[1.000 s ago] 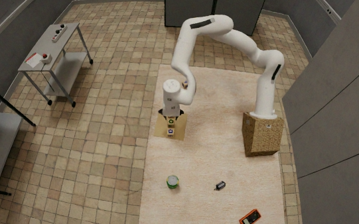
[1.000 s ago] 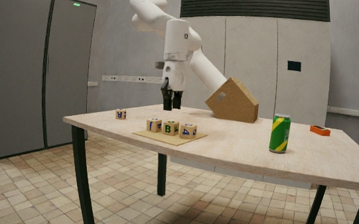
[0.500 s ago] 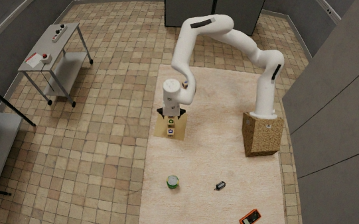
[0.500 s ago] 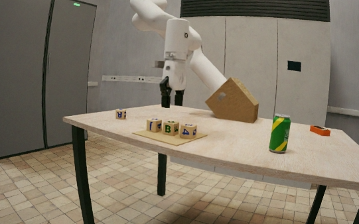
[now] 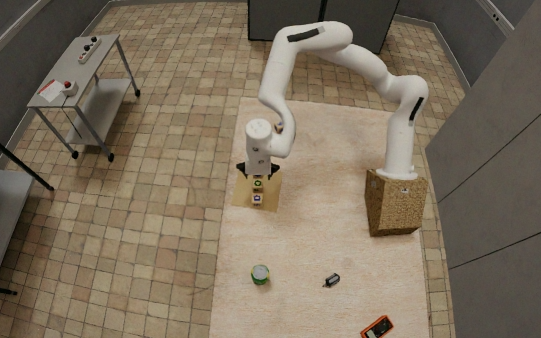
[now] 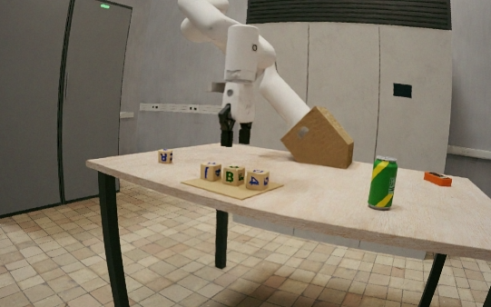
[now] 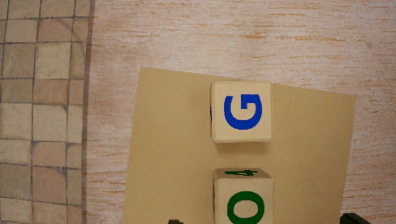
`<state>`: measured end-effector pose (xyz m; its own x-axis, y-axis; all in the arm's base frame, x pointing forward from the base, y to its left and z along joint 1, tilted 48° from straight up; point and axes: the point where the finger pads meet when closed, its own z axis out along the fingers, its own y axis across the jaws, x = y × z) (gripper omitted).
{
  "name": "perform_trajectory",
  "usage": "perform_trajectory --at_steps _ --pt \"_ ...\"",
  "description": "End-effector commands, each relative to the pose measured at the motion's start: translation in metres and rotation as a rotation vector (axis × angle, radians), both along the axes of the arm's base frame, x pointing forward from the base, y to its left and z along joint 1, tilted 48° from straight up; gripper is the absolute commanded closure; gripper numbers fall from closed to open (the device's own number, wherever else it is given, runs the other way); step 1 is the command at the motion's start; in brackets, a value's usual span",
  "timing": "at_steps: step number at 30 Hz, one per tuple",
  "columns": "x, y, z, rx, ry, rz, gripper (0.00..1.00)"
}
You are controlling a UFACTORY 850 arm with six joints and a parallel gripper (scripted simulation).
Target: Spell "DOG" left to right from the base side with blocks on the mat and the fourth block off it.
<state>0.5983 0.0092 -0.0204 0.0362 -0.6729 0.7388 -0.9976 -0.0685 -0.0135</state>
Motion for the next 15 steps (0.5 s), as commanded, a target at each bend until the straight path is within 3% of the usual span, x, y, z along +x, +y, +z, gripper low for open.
perform_trajectory --at_steps 1,15 --pt "0.0 0.007 0.006 0.001 -0.002 0.001 0.0" --pt "-0.003 0.048 0.044 0.001 -0.002 0.001 0.0"
